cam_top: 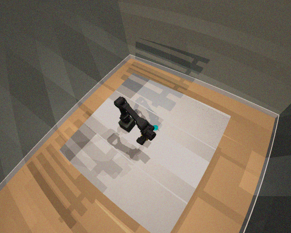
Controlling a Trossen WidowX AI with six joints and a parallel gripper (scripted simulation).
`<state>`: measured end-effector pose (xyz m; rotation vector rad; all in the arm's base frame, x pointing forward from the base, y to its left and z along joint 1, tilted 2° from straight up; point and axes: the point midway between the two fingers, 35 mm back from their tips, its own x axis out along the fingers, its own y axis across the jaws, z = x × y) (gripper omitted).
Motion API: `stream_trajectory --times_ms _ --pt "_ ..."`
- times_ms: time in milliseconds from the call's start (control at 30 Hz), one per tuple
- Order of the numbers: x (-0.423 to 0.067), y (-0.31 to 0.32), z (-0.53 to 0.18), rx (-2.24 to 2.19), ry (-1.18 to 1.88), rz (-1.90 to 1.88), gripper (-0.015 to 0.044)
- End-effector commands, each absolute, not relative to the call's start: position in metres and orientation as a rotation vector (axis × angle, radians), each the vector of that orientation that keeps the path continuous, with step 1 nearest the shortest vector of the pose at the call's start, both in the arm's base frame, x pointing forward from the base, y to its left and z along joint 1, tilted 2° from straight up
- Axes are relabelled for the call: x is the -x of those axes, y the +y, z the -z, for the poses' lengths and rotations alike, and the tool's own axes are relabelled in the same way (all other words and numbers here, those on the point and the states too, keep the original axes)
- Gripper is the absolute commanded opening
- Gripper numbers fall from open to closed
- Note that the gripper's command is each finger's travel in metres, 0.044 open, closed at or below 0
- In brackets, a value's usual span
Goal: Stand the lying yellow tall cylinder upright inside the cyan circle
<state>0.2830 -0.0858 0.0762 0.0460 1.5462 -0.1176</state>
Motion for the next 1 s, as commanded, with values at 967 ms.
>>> stream_trajectory --times_ms 967 --pt "-0.287 0.019 -0.079 0.444 1.521 -0.388 0.0105"
